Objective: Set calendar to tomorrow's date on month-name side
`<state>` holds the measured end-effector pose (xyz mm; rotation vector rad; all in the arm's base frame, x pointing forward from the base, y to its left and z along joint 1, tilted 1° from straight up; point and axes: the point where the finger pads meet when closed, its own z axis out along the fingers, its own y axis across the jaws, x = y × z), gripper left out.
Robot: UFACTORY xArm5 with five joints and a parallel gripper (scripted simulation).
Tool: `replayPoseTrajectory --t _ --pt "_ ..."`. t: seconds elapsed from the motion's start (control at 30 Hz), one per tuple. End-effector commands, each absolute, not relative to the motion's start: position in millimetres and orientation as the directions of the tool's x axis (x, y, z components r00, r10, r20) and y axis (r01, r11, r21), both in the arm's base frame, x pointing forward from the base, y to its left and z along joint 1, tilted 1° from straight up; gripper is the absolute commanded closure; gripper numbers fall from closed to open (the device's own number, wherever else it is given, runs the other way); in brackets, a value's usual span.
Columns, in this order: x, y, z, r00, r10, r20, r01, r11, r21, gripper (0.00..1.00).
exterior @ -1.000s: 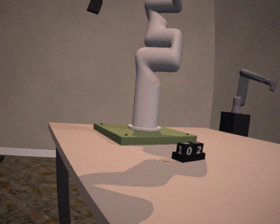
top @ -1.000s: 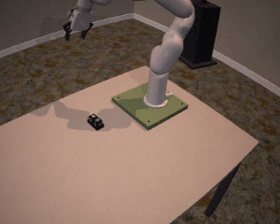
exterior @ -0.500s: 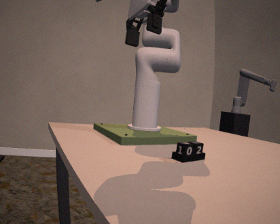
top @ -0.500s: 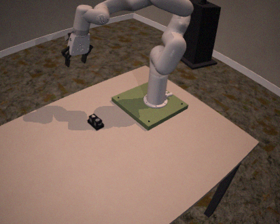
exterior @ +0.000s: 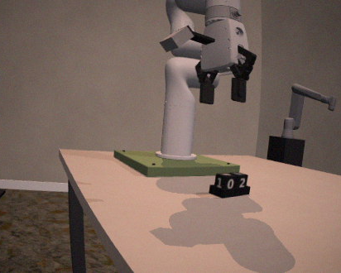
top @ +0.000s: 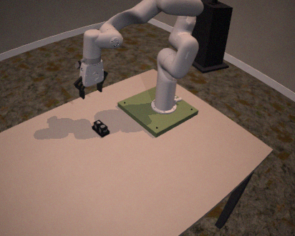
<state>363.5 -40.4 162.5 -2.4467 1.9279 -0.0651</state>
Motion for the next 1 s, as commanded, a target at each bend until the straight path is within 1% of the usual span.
replayPoseTrajectory --t 0.0,0.17,0.8,0.97 --pt "354.3 -6.5 136.8 0.238 -0.971 0.005 -0.971 -0.238 -0.018 0.00" --pt "344.4 9.5 123.3 0.242 -0.970 -0.001 -0.970 -0.242 0.003 0.00" --pt "343.6 10.4 122.4 0.237 -0.971 -0.001 -0.971 -0.237 0.004 0.00" --pt "342.2 8.3 121.8 0.154 -0.988 0.000 -0.988 -0.154 0.004 0.00"
